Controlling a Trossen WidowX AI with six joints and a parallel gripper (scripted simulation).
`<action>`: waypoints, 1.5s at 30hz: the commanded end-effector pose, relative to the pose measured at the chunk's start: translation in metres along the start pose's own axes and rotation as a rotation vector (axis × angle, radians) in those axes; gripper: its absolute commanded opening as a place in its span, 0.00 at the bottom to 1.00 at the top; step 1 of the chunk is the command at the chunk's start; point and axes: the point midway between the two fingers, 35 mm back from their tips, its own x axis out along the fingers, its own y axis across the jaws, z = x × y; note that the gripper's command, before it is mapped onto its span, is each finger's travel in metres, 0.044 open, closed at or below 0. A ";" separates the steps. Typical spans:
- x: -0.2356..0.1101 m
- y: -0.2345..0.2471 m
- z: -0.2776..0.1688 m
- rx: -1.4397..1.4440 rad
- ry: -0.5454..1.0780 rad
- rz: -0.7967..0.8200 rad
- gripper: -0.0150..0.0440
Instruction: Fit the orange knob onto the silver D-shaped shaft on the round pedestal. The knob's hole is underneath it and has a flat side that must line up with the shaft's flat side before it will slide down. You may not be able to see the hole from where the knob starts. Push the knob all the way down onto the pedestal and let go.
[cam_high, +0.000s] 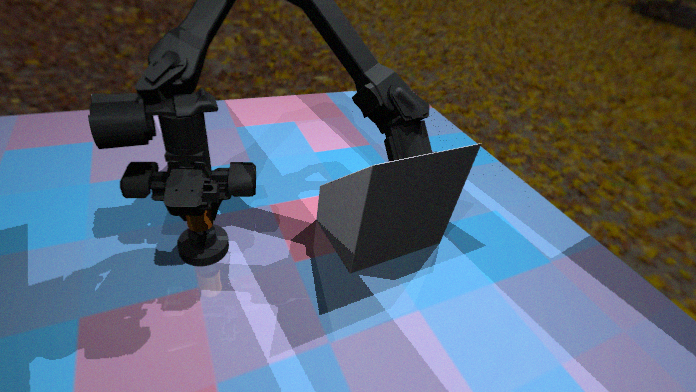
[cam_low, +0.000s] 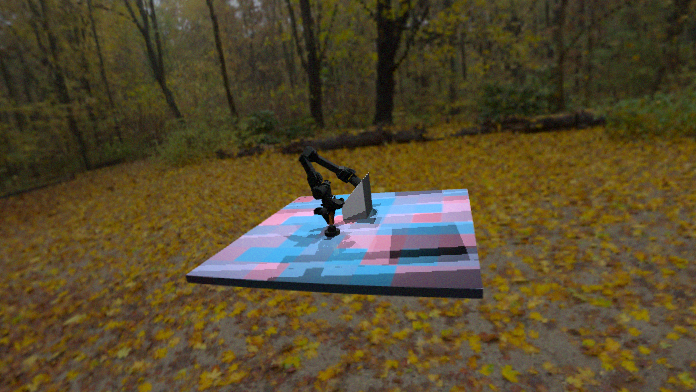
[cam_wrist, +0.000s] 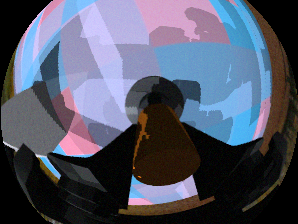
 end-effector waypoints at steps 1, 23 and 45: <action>-0.003 -0.002 0.000 0.443 0.000 -0.009 0.25; -0.005 0.001 0.004 1.900 -0.007 -0.007 0.25; -0.005 0.000 0.007 2.689 -0.011 -0.004 0.25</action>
